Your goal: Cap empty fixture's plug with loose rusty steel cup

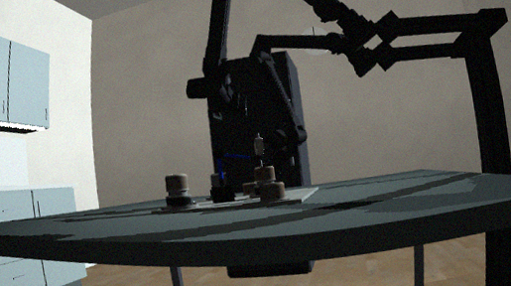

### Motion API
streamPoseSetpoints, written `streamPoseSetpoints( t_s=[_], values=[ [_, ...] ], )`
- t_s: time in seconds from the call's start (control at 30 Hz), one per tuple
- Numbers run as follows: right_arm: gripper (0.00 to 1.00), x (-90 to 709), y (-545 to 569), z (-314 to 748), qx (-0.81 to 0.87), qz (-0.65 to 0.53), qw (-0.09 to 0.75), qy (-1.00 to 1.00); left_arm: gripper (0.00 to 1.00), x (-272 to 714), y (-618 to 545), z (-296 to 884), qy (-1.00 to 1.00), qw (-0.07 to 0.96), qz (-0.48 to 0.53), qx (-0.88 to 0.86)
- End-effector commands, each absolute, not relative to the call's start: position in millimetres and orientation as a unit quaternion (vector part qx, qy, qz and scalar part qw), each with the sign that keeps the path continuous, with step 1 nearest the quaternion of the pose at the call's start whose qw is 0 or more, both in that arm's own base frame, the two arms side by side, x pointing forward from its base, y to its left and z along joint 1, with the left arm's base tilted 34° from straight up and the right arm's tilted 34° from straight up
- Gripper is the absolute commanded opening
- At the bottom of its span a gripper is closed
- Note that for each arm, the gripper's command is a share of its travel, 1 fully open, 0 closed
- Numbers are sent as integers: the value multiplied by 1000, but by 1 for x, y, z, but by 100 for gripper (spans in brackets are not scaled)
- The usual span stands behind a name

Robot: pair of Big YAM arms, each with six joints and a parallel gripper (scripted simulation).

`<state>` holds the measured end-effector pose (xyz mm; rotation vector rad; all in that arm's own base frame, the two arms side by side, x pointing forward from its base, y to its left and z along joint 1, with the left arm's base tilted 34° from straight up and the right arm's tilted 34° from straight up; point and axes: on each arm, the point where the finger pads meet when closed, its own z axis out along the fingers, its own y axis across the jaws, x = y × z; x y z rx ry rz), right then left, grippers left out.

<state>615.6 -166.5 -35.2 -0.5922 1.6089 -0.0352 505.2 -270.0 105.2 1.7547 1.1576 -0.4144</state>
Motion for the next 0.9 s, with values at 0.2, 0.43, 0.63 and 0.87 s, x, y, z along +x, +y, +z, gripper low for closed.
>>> streamPoseSetpoints(
  t_s=[0.2, 0.43, 0.63, 0.87],
  values=[
    [99, 628, -157, -60, -264, -12, 649, 713, 100, 530, -260, 99, 470, 477, -165, 725],
    [99, 634, -156, -63, -262, -10, 646, 717, 100, 528, -265, 95, 468, 473, -169, 727],
    [99, 643, -152, -65, -260, -7, 646, 717, 100, 526, -262, 89, 477, 470, -171, 723],
    [99, 653, -148, -66, -259, -6, 646, 718, 100, 531, -262, 90, 484, 474, -164, 717]
  ],
)
